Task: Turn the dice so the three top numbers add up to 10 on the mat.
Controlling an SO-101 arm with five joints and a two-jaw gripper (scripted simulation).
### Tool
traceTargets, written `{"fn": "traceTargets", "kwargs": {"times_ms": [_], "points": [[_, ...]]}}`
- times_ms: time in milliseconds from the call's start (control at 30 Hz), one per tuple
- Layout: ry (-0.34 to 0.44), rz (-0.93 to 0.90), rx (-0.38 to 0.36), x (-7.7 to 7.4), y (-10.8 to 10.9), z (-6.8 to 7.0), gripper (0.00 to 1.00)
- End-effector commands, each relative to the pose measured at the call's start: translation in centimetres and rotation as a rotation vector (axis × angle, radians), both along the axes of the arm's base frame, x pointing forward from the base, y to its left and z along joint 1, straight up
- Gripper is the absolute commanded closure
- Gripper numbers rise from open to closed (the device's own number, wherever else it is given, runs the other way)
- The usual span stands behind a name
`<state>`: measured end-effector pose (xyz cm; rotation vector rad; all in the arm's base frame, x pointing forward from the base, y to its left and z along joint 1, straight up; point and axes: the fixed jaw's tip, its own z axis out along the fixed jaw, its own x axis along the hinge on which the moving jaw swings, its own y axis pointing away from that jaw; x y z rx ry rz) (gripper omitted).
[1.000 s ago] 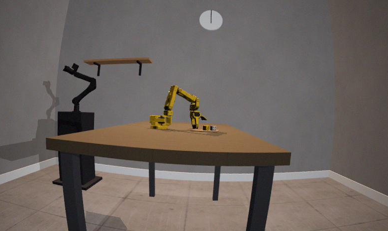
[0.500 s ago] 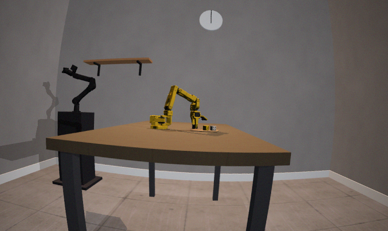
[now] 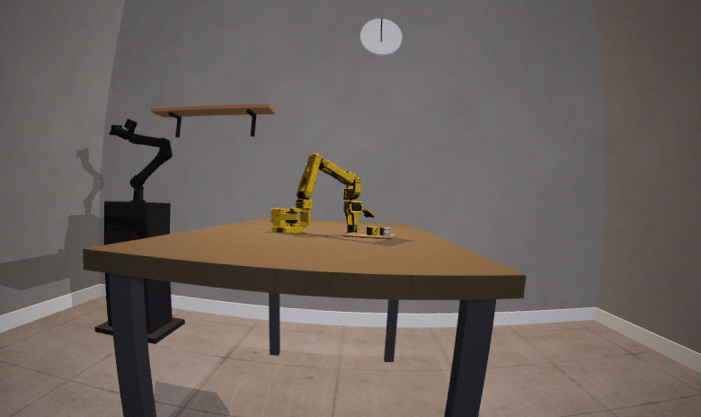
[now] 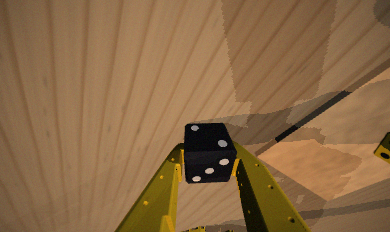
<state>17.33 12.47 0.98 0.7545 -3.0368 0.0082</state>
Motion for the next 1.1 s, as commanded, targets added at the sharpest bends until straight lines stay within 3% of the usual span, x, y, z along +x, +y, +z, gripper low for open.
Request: {"fn": "traceTargets", "kwargs": {"times_ms": [0,233,567,1067], "points": [[-0.030,-0.001,0.021,0.5,0.0,0.5,0.90],[-0.030,-0.001,0.021,0.5,0.0,0.5,0.99],[-0.030,-0.001,0.021,0.5,0.1,0.7,1.00],[-0.030,-0.001,0.021,0.4,0.4,3.9,1.00]]}}
